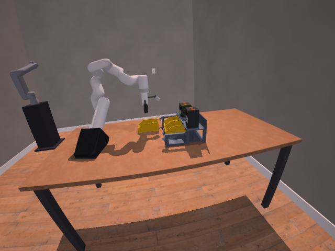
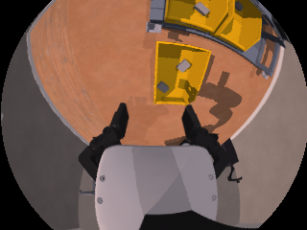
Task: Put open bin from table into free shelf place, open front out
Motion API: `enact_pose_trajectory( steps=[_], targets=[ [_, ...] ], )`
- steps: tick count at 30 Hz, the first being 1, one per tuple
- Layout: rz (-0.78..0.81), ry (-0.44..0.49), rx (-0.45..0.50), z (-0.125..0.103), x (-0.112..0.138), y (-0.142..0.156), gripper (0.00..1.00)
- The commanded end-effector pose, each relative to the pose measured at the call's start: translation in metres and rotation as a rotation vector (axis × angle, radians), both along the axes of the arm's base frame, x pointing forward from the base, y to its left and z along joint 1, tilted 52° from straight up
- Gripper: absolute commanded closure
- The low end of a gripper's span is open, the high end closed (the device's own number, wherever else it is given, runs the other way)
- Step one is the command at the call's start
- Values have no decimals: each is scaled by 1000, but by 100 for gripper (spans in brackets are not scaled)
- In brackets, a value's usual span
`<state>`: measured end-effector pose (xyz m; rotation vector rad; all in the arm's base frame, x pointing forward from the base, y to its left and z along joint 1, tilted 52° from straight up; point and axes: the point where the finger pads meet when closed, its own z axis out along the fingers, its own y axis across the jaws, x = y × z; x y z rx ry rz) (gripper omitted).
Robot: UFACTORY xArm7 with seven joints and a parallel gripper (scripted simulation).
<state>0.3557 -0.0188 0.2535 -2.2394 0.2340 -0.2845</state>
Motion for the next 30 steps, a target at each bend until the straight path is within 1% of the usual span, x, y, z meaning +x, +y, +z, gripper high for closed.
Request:
enact_pose_trajectory(
  steps=[1,30],
  targets=[
    [-3,-3,0,3,0,-4,0],
    [-3,-3,0,9,-3,-11,0]
  ],
)
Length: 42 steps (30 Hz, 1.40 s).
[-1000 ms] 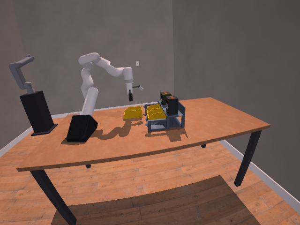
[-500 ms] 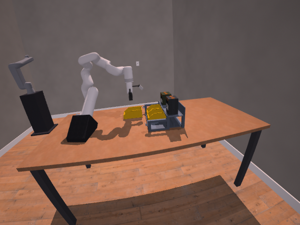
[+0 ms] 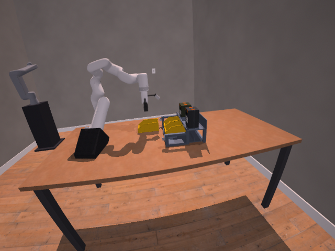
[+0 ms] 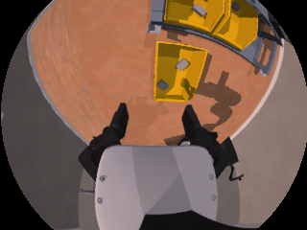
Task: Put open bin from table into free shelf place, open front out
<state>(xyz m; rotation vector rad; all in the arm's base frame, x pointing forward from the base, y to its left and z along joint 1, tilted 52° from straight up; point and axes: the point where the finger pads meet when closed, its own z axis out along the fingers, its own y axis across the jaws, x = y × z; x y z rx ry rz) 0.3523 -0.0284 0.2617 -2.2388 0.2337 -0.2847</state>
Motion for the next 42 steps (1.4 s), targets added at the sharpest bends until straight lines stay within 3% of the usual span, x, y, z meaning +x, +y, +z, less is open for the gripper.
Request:
enact_pose_trajectory(
  steps=[1,37,38,42],
  targets=[
    [-3,-3,0,1,1,-2,0],
    [-3,-3,0,4,-1,-5,0],
    [-3,-3,0,4,-1,-5,72],
    [-3,-3,0,4,-1,-5,72]
  ],
)
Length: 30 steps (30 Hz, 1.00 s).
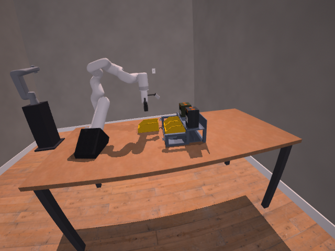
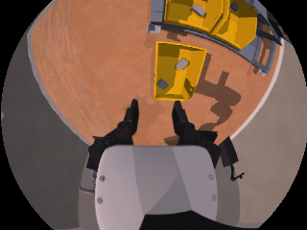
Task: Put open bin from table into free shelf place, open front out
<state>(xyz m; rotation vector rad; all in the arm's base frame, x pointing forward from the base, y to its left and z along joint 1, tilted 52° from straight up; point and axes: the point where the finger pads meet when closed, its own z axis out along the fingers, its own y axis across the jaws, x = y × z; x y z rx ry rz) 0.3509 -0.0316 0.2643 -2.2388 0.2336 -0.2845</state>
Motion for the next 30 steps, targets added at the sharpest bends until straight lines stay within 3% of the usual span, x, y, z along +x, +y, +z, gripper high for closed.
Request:
enact_pose_trajectory(
  steps=[1,30],
  targets=[
    [-3,-3,0,1,1,-1,72],
    [-3,-3,0,-3,2,3,72]
  ],
)
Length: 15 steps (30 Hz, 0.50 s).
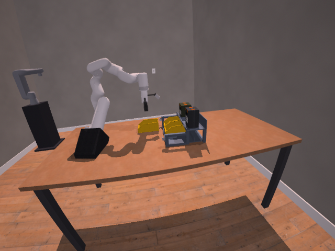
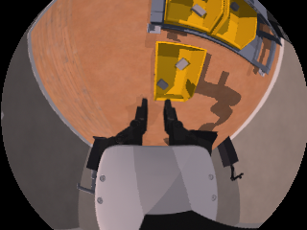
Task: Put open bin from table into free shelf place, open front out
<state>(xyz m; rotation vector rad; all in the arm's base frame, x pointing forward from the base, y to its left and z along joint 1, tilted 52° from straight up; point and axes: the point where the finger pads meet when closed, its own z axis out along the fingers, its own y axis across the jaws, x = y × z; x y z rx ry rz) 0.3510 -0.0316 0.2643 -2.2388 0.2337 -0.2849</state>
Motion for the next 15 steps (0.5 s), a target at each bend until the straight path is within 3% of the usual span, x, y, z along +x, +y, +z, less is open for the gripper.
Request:
enact_pose_trajectory(
  steps=[1,4,15],
  targets=[
    [-3,-3,0,-6,4,7,72],
    [-3,-3,0,-17,9,21,72],
    [-3,-3,0,-17,9,21,72]
  ],
)
